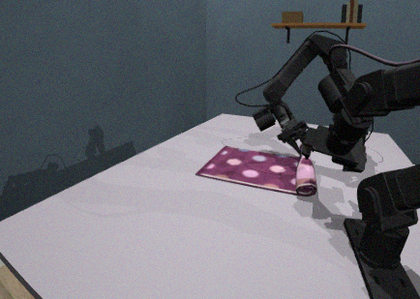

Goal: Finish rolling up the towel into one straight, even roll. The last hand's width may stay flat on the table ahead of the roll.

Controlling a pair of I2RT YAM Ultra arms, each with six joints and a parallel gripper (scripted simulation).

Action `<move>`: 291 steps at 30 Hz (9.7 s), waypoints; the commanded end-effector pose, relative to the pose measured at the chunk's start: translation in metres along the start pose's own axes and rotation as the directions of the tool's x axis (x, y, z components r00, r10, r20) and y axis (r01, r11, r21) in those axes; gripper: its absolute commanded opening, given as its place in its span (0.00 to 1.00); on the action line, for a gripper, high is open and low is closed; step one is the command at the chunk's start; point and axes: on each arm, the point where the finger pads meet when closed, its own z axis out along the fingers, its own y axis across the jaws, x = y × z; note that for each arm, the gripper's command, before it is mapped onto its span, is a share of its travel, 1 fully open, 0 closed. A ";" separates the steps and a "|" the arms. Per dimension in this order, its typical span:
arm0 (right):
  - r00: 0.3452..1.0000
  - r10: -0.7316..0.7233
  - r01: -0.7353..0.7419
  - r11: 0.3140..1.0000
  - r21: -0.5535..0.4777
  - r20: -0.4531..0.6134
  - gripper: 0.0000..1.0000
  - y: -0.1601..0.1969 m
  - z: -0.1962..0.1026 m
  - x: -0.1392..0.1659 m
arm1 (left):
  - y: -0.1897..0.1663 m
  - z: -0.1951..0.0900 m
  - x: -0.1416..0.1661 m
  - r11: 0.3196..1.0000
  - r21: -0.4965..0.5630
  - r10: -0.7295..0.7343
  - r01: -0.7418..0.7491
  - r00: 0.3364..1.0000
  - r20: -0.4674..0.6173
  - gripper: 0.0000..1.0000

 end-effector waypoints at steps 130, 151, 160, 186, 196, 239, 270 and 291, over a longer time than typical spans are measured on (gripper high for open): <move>0.967 -0.253 0.246 0.910 0.334 -0.024 0.91 0.019 -0.052 -0.005 | 0.019 0.046 0.027 0.809 0.385 -0.439 0.444 0.892 -0.106 0.21; 0.826 -0.533 0.492 0.524 0.696 -0.182 0.98 0.039 -0.030 -0.015 | 0.020 0.043 0.024 0.560 0.581 -0.587 0.591 0.778 -0.224 0.21; 0.798 -0.569 0.536 0.523 0.662 -0.197 0.98 0.035 -0.036 -0.020 | 0.018 0.050 0.030 0.559 0.581 -0.588 0.591 0.777 -0.225 0.21; 0.796 -0.572 0.541 0.523 0.659 -0.198 0.98 -0.001 0.006 0.003 | 0.018 0.052 0.032 0.559 0.581 -0.588 0.591 0.777 -0.225 0.21; 0.796 -0.572 0.541 0.523 0.659 -0.198 0.64 -0.002 0.007 0.004 | 0.018 0.052 0.032 0.559 0.581 -0.588 0.591 0.777 -0.225 0.21; 0.796 -0.572 0.541 0.523 0.659 -0.198 0.22 -0.002 0.007 0.004 | 0.019 0.045 0.026 0.559 0.581 -0.588 0.591 0.777 -0.225 0.68; 0.927 -0.367 0.363 0.837 0.411 -0.071 0.22 0.001 0.004 0.001 | 0.058 -0.011 0.037 0.615 0.543 -0.566 0.571 0.800 -0.199 0.87; 0.999 -0.037 0.037 0.999 0.009 -0.029 0.22 0.005 0.000 -0.001 | 0.028 -0.003 0.005 0.984 -0.079 -0.164 0.161 0.986 -0.036 0.94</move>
